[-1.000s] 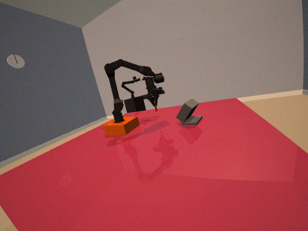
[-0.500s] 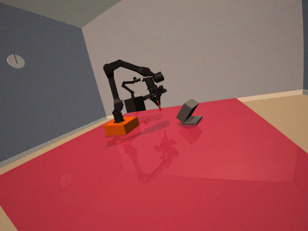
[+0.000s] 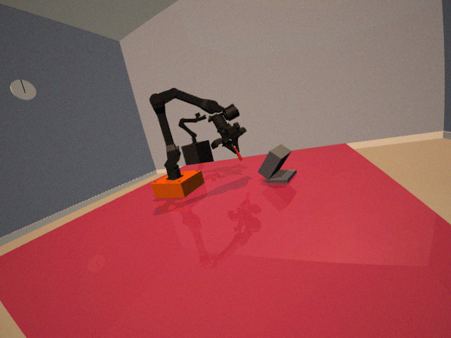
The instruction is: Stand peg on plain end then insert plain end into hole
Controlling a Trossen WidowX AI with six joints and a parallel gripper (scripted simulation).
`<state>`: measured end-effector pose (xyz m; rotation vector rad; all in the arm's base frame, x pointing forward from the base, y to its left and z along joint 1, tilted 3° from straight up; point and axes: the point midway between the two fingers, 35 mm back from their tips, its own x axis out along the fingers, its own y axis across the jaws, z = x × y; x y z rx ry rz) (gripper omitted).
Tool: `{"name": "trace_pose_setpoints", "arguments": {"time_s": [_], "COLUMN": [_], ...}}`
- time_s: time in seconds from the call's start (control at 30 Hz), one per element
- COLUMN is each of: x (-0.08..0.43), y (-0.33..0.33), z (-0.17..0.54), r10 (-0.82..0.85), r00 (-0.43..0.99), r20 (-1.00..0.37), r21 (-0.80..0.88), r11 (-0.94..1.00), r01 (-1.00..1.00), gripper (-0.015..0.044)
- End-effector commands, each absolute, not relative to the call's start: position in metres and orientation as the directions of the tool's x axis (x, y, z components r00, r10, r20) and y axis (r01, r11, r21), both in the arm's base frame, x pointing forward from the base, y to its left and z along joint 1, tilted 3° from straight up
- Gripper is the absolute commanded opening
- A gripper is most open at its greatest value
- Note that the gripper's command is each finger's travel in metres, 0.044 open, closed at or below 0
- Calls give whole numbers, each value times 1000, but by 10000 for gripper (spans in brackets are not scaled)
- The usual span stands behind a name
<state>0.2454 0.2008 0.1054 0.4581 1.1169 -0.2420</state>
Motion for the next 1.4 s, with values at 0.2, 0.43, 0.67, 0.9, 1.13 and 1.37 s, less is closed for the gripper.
{"name": "trace_pose_setpoints", "arguments": {"time_s": [0.2, 0.43, 0.67, 0.9, 1.13, 1.37], "x": [257, 265, 273, 279, 284, 294], "y": [200, 200, 199, 198, 197, 197], "z": [109, 114, 120, 126, 131, 128], "r10": [32, 28, 22, 14, 6, 4], "r00": [520, 585, 645, 700, 738, 752], "r20": [-853, -811, -764, -714, -675, -659], "r21": [295, 347, 401, 456, 497, 515], "r11": [852, 828, 800, 768, 742, 730], "r01": [432, 441, 447, 450, 449, 448], "gripper": [0, 0, 0, 0, 0, 0]}}
